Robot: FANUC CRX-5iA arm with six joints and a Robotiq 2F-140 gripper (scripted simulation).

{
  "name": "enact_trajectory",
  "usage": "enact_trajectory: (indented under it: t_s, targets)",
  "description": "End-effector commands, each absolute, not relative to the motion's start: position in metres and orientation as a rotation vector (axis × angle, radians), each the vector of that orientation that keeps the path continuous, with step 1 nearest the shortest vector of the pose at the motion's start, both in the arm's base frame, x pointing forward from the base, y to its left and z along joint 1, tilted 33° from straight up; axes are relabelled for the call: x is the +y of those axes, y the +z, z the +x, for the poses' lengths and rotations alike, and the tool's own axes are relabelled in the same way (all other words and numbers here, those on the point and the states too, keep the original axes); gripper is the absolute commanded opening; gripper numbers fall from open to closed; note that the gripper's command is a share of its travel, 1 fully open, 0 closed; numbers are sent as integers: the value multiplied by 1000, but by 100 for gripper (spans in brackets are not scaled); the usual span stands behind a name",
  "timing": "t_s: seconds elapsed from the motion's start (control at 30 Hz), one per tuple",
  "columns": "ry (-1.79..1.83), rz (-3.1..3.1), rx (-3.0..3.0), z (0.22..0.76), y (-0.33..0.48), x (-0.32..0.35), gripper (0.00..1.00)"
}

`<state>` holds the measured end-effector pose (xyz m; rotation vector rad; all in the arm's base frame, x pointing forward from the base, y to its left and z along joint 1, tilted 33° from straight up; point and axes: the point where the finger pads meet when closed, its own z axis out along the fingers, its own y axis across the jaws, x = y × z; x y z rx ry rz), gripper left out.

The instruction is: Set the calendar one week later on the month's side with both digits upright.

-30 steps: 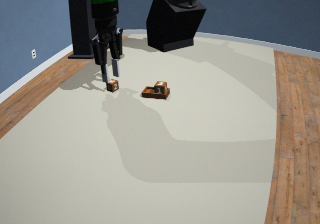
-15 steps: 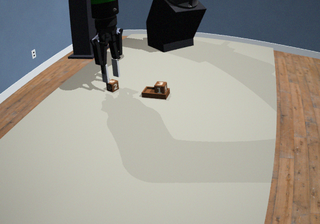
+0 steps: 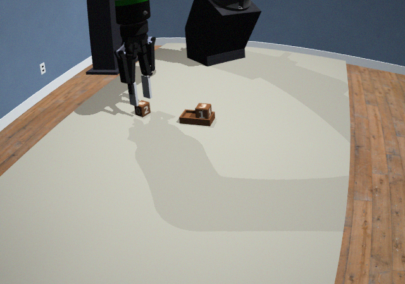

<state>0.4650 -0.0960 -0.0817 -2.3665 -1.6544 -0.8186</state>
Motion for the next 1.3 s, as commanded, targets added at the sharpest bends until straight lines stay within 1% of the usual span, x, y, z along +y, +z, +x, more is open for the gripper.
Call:
enact_trajectory:
  t_s: [0.0,0.57,1.27]
  targets:
    - [-819,-2367,-1654,466,-84,-95,29]
    - [-819,-2367,-1654,474,-104,-86,29]
    - [-819,-2367,-1654,475,-105,-85,29]
